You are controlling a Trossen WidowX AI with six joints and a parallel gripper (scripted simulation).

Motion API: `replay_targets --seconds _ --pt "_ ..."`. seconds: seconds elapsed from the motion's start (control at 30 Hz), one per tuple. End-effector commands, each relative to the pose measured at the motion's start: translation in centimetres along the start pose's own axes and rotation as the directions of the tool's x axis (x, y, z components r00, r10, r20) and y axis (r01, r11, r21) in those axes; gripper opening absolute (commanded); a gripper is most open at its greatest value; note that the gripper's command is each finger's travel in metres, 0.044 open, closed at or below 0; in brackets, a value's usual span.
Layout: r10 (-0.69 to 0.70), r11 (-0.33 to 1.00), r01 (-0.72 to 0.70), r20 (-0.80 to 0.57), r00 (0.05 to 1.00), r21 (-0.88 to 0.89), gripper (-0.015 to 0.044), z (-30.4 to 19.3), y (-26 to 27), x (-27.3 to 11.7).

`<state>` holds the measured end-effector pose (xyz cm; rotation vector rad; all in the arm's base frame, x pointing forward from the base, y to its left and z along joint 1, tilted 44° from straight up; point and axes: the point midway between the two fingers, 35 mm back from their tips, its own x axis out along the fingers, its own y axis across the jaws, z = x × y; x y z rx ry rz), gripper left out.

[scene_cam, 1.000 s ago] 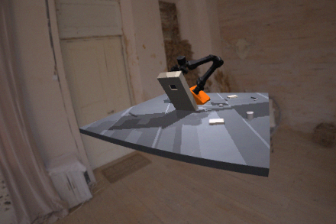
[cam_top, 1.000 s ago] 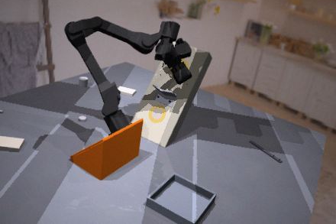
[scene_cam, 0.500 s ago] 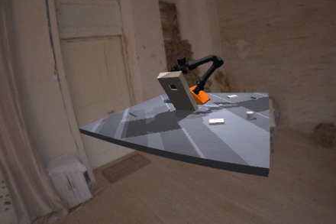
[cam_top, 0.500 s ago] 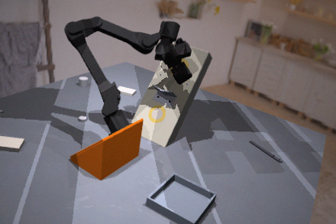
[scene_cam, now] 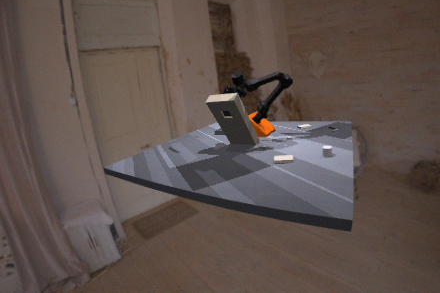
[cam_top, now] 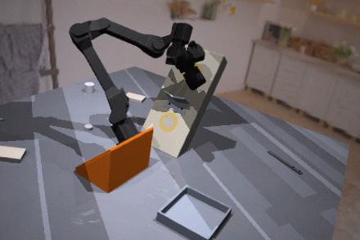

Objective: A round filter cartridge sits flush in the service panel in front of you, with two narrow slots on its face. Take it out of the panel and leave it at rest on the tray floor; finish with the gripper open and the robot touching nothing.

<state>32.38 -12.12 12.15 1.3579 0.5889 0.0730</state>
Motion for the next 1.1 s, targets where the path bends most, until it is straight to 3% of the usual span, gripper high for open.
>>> replay_targets --seconds 0.0,1.07 --pt "-0.042 0.995 0.041 -0.014 0.999 -0.091 0.0 -0.17 0.13 2.69" --pt "-0.042 0.999 0.042 -0.014 0.999 -0.002 0.0 -0.17 0.13 2.79"
